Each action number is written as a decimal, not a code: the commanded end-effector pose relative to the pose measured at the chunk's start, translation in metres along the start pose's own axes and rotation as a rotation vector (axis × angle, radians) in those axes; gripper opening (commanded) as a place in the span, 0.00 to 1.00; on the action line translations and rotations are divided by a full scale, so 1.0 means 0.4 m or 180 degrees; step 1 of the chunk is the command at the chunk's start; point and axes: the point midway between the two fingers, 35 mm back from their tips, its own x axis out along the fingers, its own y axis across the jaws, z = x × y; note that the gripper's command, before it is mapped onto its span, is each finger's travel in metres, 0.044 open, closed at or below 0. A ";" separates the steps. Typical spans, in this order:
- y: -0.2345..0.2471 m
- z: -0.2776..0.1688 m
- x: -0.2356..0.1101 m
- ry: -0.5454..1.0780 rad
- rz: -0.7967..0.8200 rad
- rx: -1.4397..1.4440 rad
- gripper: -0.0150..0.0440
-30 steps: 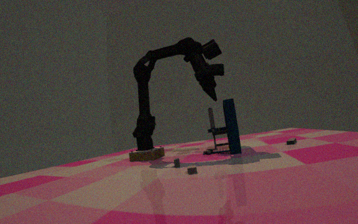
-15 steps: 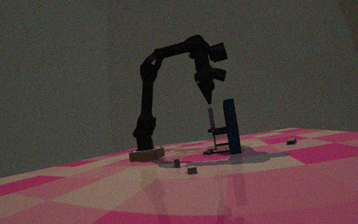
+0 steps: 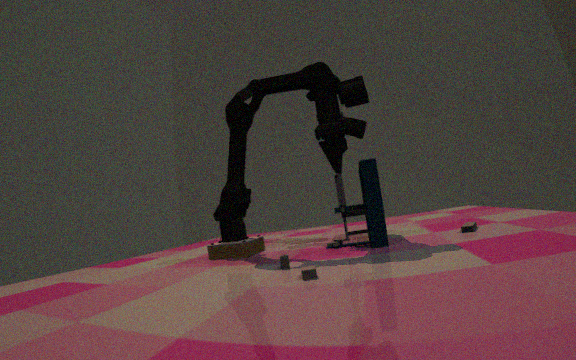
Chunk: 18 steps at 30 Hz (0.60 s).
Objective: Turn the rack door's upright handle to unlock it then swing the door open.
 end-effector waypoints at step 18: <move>0.003 0.000 0.087 -0.0011 0.0019 -0.0011 0.74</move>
